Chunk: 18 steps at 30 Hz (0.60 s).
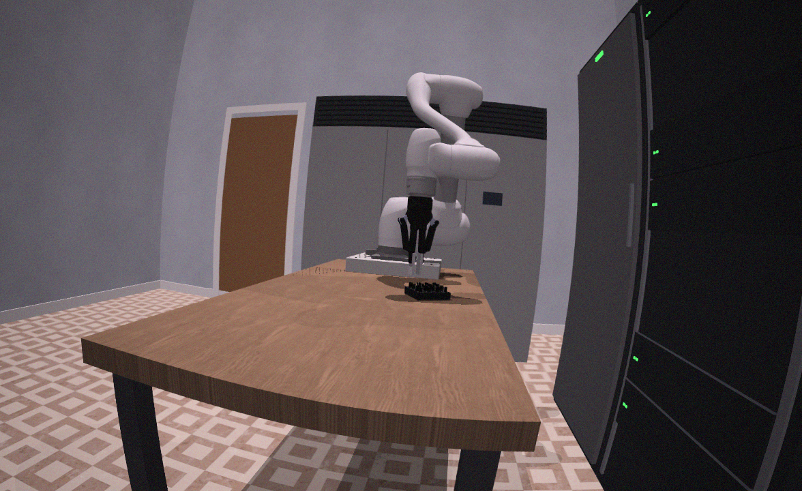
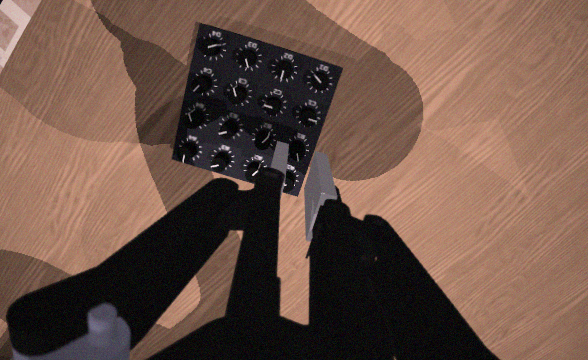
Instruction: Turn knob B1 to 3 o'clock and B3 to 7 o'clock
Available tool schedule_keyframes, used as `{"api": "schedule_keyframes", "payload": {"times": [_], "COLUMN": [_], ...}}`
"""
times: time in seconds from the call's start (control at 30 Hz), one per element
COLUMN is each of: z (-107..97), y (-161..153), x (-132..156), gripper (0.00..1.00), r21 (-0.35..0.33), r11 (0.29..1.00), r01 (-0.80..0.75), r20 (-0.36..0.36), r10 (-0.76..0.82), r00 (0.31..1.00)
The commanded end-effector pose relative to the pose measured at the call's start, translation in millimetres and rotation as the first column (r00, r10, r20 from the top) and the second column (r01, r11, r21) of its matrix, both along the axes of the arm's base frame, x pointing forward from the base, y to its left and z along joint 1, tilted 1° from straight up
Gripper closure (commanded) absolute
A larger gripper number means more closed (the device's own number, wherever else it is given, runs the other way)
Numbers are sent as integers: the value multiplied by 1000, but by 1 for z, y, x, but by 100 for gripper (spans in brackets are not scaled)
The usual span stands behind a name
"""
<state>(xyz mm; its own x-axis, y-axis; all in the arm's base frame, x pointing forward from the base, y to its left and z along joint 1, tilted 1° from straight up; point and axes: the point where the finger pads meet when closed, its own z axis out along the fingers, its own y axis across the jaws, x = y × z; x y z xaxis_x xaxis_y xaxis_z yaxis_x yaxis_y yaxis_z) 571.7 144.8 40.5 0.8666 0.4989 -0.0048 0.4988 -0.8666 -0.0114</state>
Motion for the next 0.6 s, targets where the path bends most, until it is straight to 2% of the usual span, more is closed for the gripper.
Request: {"api": "schedule_keyframes", "payload": {"times": [0.0,0.57], "z": [-3,-19], "y": [0,0], "x": [0,0], "gripper": [88,88], "r21": [0,0], "r11": [1000,1000], "r01": [0,0], "r20": [0,0], "r10": [0,0], "r00": [1000,1000]}}
